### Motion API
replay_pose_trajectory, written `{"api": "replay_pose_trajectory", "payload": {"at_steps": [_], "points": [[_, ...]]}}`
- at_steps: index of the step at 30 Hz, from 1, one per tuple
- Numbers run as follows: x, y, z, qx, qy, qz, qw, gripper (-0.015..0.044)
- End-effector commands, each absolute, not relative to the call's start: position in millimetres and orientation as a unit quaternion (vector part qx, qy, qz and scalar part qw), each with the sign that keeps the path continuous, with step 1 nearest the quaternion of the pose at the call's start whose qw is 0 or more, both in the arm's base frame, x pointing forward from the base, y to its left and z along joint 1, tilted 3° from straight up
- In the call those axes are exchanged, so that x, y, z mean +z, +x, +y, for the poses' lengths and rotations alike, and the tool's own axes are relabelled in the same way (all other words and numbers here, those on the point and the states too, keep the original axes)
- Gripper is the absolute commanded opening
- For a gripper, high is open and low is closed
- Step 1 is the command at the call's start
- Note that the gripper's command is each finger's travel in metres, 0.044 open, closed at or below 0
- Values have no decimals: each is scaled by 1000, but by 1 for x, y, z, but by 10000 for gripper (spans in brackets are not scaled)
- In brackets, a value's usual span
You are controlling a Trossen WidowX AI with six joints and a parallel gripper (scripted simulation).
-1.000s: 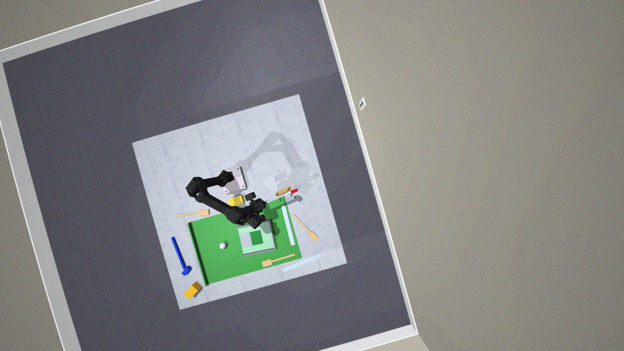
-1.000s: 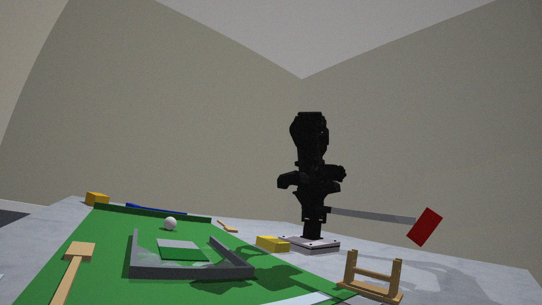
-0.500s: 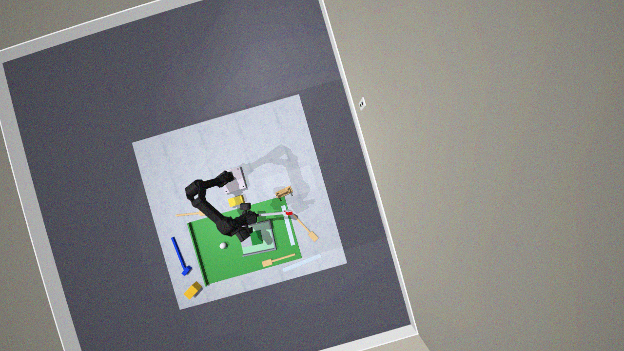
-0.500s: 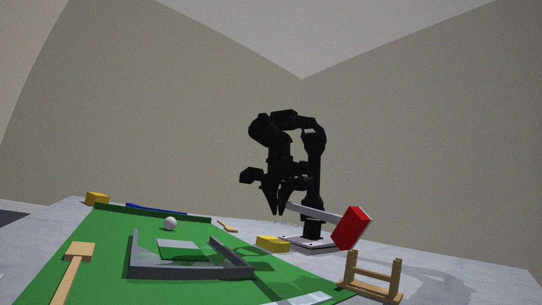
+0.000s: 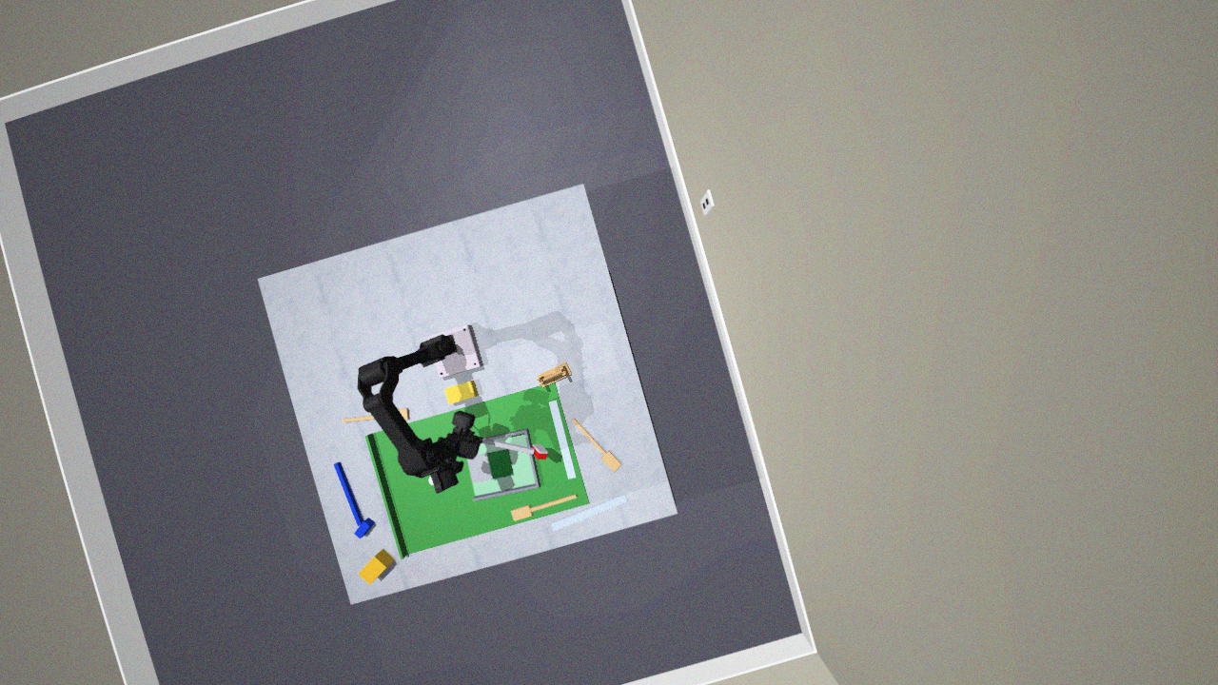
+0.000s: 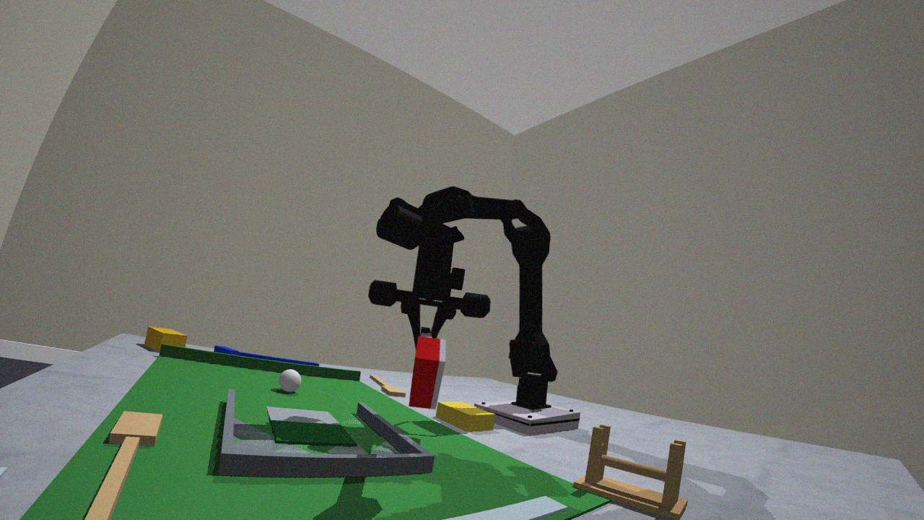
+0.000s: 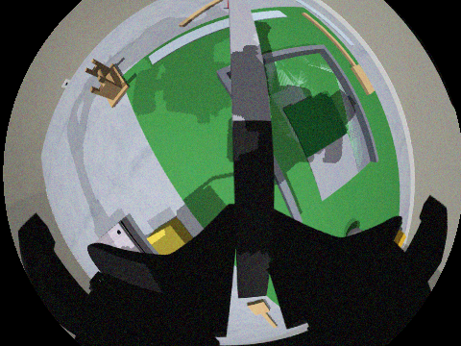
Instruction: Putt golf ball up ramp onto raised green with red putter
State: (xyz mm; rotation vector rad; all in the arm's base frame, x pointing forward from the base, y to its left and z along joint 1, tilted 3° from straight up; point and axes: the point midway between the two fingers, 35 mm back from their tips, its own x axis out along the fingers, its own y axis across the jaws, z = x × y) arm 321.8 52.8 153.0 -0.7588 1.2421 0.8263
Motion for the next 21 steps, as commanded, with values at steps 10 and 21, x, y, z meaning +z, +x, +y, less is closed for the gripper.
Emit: {"api": "replay_pose_trajectory", "payload": {"at_steps": [10,21], "points": [[161,330,-25,260,-253,604,710,0],[165,321,-91,168,-176,640,729,0]]}}
